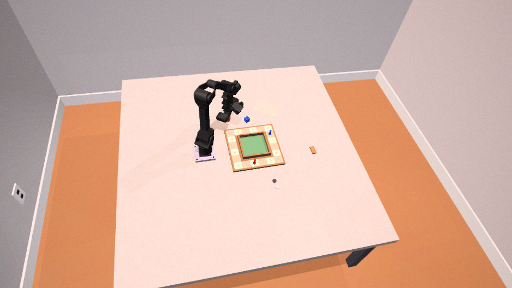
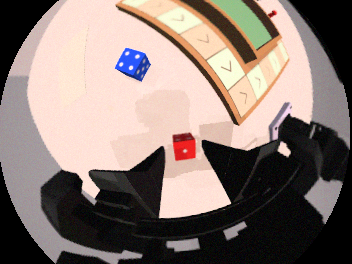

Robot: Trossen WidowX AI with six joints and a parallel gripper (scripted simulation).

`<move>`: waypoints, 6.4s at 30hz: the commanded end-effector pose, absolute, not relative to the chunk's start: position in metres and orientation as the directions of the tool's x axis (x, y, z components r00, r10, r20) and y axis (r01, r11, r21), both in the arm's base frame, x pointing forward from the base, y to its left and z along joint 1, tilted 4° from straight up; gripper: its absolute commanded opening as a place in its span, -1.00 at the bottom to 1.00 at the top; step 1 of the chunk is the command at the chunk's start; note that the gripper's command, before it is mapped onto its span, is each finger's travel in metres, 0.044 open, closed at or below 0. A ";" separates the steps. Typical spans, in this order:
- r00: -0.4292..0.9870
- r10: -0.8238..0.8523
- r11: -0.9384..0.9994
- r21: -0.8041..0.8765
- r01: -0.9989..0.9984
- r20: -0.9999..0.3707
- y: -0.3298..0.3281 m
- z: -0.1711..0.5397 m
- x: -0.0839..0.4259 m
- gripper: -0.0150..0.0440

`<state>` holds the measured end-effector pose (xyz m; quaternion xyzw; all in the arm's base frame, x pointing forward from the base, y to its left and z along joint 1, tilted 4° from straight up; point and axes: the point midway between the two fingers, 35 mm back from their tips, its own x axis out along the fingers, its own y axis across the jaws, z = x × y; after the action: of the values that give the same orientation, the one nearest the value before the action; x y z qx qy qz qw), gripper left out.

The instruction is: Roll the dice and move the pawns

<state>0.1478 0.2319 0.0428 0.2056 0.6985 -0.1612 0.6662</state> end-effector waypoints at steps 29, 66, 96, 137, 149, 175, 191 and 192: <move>-0.028 0.066 0.862 0.043 0.506 -0.997 0.228 0.137 0.149 -0.49; -0.020 0.050 0.953 0.042 0.299 -0.999 0.143 0.136 0.228 -0.49; -0.018 0.048 0.997 0.049 -0.059 -0.999 0.012 0.105 0.276 -0.49; 0.735 0.078 0.997 0.049 -0.061 -0.673 0.009 0.133 0.254 -0.49; 0.735 0.078 0.997 0.049 -0.061 -0.673 0.009 0.134 0.252 -0.49; 0.735 0.077 0.997 0.048 -0.060 -0.674 0.007 0.165 0.254 0.67; 0.269 0.066 0.997 0.053 -0.056 -0.961 0.009 0.139 0.270 1.00; 0.217 0.063 0.997 0.052 -0.056 -0.974 0.009 0.136 0.271 1.00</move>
<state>0.2671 0.0089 0.1477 0.0094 0.5568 0.0380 0.8297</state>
